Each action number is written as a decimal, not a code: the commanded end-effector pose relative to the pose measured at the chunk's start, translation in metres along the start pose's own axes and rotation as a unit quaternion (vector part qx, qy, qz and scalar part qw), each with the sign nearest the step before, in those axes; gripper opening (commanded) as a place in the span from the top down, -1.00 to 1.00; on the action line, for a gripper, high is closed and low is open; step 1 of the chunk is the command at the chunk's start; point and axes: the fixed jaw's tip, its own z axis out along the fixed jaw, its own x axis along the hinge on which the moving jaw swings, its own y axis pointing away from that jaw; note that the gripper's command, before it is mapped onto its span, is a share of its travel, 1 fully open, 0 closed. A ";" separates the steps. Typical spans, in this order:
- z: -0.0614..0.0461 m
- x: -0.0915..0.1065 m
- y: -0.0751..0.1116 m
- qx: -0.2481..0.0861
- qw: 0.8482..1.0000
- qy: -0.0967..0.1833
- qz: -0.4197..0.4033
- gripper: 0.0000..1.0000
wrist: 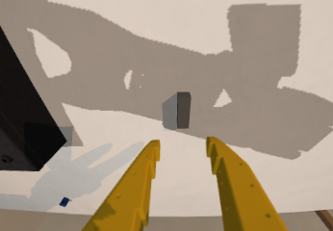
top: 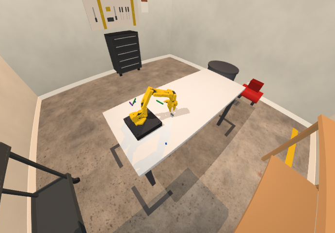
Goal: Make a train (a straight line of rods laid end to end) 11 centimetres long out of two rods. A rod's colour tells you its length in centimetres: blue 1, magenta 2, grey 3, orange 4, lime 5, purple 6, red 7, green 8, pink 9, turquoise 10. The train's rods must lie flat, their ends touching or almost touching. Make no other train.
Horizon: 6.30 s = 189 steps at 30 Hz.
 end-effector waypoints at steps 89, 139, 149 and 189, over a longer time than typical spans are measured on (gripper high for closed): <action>-0.005 -0.233 0.012 0.013 0.978 0.005 0.208 0.64; 0.005 -0.343 0.157 0.018 0.935 0.005 0.353 0.63; 0.005 -0.343 0.158 0.018 0.935 0.005 0.354 0.63; 0.008 -0.342 0.161 0.019 0.935 0.013 0.355 0.63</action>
